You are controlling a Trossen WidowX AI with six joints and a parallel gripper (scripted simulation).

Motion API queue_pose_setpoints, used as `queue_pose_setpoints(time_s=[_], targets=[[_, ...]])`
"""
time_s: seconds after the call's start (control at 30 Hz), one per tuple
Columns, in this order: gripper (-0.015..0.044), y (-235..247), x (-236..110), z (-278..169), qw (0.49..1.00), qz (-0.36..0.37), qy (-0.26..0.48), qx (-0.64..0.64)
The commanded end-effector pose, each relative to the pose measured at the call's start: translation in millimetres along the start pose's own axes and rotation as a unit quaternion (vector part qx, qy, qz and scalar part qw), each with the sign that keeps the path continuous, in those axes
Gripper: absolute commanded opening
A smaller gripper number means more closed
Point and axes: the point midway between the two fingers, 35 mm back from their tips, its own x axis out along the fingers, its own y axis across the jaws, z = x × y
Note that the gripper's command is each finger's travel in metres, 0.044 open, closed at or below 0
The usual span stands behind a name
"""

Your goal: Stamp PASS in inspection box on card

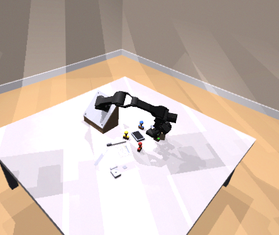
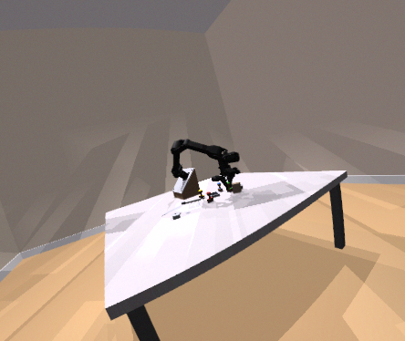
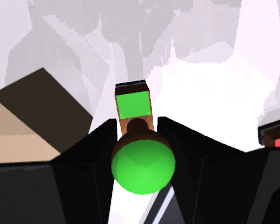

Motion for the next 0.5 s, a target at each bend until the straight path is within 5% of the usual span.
queue_pose_setpoints(time_s=[0.0,0.47], targets=[[0.0000,0.9,-3.6,1.1,1.000,0.003,-0.001,0.003],[0.0000,0.9,-10.4,1.1,1.000,0.003,-0.001,0.002]])
